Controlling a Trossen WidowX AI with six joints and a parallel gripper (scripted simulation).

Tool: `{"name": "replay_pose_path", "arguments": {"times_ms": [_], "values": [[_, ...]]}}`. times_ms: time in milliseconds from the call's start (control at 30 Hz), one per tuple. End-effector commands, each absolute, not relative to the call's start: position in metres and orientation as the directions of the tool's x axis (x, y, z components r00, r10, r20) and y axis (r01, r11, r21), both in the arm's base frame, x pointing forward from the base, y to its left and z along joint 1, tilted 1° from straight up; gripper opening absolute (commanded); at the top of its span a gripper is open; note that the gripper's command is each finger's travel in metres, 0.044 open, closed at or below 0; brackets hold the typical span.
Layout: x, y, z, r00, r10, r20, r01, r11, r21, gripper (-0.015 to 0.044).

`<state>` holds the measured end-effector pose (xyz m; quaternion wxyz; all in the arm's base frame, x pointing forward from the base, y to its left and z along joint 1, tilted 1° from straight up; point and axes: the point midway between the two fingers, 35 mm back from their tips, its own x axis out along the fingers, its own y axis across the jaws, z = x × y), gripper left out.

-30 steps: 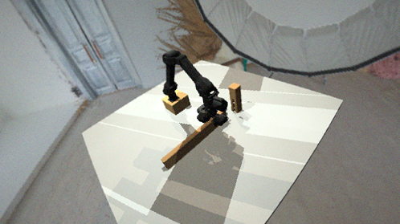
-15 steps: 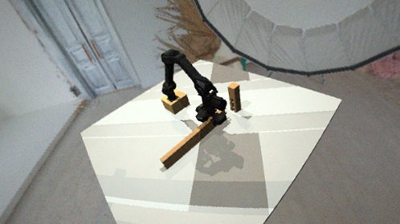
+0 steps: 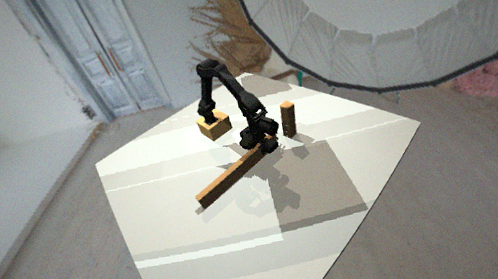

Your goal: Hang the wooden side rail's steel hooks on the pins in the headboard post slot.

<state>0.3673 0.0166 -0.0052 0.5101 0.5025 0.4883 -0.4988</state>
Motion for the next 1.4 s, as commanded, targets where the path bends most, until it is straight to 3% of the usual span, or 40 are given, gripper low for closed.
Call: {"name": "replay_pose_path", "arguments": {"times_ms": [0, 1367], "values": [[0.3700, 0.0167, 0.0009, 0.040, -0.019, -0.999, 0.999, 0.000, 0.040, 0.0000], [0.3698, 0.0168, 0.0077, 0.040, -0.019, -0.999, 0.999, 0.000, 0.040, 0.0000]]}}
